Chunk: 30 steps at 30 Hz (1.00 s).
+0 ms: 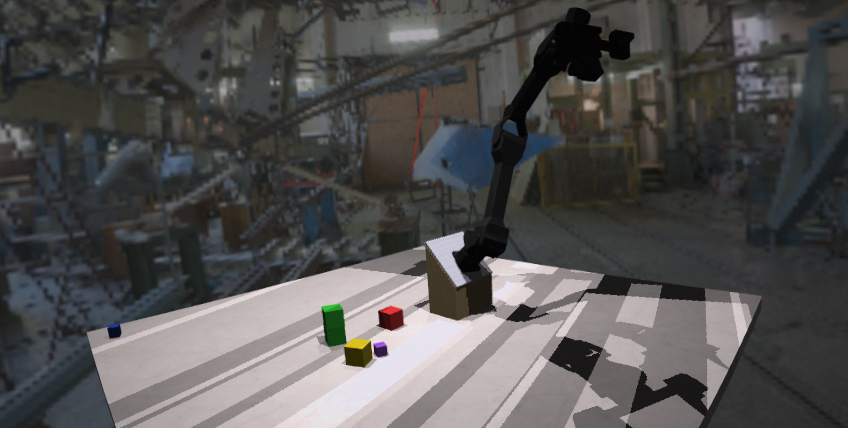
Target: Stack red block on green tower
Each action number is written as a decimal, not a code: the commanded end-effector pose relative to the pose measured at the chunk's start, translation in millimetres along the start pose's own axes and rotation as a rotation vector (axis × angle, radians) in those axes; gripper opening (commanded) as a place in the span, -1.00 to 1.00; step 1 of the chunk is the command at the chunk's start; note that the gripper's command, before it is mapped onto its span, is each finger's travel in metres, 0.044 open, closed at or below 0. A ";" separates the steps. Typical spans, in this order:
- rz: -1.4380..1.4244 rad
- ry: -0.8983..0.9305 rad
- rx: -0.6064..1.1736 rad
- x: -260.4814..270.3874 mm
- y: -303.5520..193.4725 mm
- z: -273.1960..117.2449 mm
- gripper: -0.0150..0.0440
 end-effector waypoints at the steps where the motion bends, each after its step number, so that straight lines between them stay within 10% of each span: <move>1: 0.000 0.001 -0.003 -0.3 0.8 1.1 0.95; 14: 0.165 0.249 -0.306 10.1 110.9 113.7 1.00; 30: 0.502 0.865 -0.566 163.8 285.1 191.9 1.00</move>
Point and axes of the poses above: the point midway between the two fingers, 35 mm back from their tips, its own z axis out along the fingers, its own x axis across the jaws, y = z × x, the point moved 3 cm from there along -z, back along the fingers, and after that the axes turned 8 degrees about -z, right-handed, at the moved point
